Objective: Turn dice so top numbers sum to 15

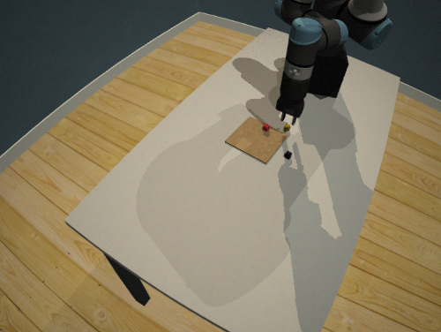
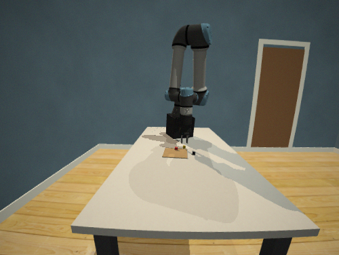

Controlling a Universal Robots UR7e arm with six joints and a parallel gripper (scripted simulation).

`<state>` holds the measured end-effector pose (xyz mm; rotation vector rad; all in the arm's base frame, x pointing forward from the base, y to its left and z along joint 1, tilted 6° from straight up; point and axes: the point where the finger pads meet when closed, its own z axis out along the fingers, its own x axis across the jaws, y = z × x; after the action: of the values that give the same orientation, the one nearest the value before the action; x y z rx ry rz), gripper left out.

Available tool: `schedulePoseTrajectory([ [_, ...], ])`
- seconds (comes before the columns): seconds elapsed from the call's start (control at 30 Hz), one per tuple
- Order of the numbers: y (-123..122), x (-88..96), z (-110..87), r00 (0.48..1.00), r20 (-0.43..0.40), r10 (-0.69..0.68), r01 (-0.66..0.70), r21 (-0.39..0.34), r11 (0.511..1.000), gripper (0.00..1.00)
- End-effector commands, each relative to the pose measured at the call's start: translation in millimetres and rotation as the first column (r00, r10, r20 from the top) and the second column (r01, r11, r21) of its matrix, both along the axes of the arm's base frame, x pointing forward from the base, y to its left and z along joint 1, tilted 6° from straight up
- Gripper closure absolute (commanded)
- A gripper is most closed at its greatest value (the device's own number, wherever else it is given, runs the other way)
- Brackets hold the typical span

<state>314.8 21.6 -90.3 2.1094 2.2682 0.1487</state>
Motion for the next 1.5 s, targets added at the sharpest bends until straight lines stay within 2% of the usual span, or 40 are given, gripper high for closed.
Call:
schedulePoseTrajectory([
  [0.0,1.2,0.0,-6.3,1.0,0.004,0.001,-0.001,-0.001,1.0,0.36],
  [1.47,1.3,0.4,-11.7,1.0,0.004,0.001,-0.001,-0.001,1.0,0.36],
])
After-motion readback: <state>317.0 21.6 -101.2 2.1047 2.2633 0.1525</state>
